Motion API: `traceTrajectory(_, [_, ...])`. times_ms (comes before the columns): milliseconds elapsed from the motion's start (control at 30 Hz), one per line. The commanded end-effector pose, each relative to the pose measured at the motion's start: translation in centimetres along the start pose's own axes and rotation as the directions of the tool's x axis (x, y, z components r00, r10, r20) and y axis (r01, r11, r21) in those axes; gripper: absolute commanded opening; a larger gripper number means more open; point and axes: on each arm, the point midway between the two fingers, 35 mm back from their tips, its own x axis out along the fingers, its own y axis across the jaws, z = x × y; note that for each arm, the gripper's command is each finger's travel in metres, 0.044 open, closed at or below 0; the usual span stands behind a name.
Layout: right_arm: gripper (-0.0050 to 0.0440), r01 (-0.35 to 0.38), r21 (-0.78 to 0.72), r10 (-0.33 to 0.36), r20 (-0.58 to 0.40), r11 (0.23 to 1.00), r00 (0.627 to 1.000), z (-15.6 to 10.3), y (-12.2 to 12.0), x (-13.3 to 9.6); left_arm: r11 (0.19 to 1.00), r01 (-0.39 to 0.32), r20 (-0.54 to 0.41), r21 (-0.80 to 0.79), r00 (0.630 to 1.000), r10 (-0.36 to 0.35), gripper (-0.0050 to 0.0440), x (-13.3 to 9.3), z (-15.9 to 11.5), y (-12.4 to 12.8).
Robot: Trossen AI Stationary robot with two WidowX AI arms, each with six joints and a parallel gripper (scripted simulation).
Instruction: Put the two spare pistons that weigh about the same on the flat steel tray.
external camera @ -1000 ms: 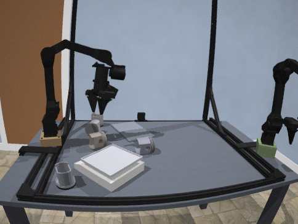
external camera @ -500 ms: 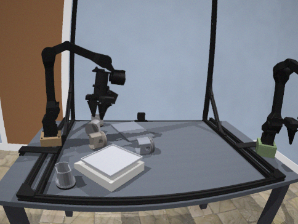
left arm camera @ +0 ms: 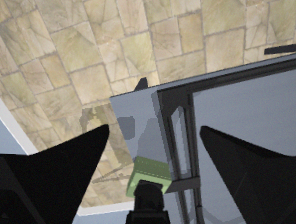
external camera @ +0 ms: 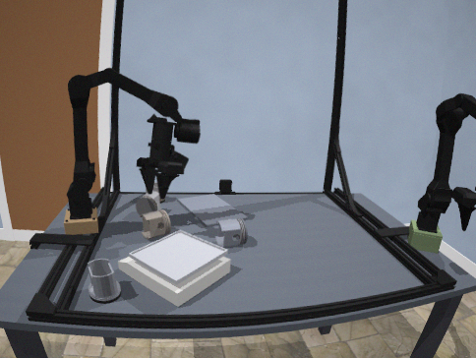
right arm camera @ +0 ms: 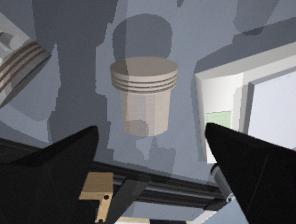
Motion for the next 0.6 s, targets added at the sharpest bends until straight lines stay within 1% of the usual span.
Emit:
traceTrajectory(0, [0.0378,-0.003,-0.009,0.003,-0.015,1.000,1.000,0.0,0.2,1.0,1.000,0.002,-0.002,0.002,1.000,-0.002,0.0440,0.0,0.0,0.0])
traceTrajectory(567, [0.0378,-0.009,-0.008,0.009,-0.022,1.000,1.000,0.1,0.4,2.9,1.000,0.002,-0.002,0.002,1.000,-0.002,0.0440,0.0,0.0,0.0])
